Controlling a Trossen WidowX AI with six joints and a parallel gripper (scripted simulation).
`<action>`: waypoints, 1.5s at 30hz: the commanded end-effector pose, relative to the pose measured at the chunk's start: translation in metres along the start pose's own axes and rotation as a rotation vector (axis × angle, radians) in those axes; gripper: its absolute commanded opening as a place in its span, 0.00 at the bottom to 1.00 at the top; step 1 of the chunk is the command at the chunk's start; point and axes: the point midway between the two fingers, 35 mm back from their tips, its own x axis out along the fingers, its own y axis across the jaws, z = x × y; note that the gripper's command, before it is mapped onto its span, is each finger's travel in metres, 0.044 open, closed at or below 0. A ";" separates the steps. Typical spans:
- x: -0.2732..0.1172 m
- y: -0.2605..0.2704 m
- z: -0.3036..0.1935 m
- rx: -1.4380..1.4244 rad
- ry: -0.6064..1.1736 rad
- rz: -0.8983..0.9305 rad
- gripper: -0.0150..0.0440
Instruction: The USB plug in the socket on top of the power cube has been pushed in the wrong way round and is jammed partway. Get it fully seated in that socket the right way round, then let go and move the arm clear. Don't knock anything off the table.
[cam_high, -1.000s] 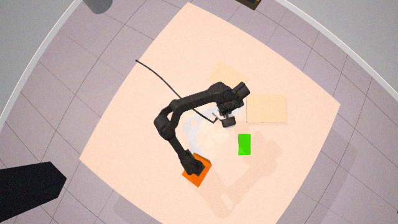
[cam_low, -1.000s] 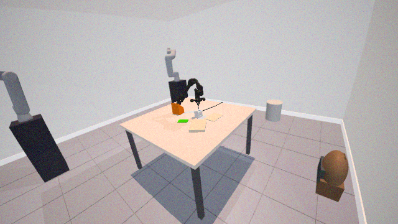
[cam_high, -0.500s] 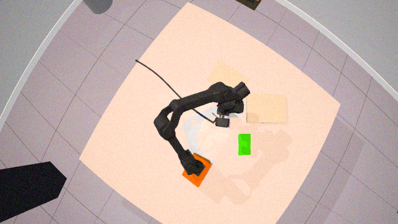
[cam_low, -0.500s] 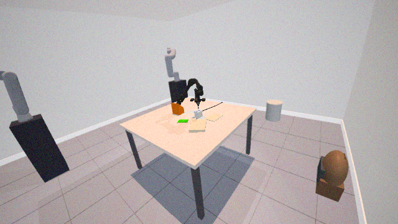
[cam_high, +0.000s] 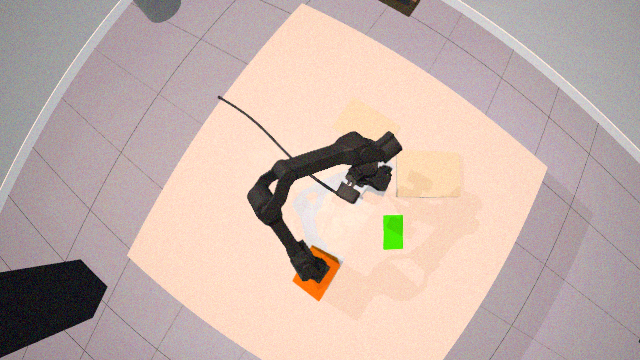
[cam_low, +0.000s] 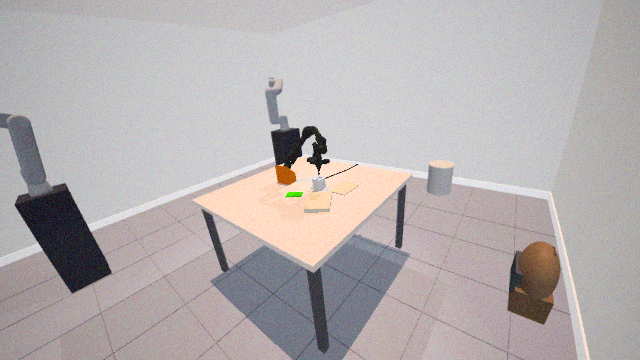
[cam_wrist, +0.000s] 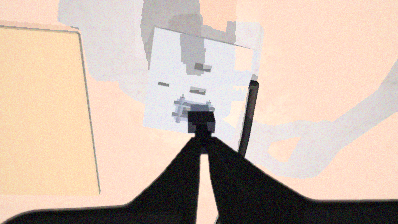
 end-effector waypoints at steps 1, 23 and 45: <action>0.000 0.000 0.000 0.126 -0.001 0.000 0.25; 0.001 0.000 0.000 0.158 0.005 0.002 0.25; 0.003 0.001 -0.001 0.164 0.023 0.004 0.25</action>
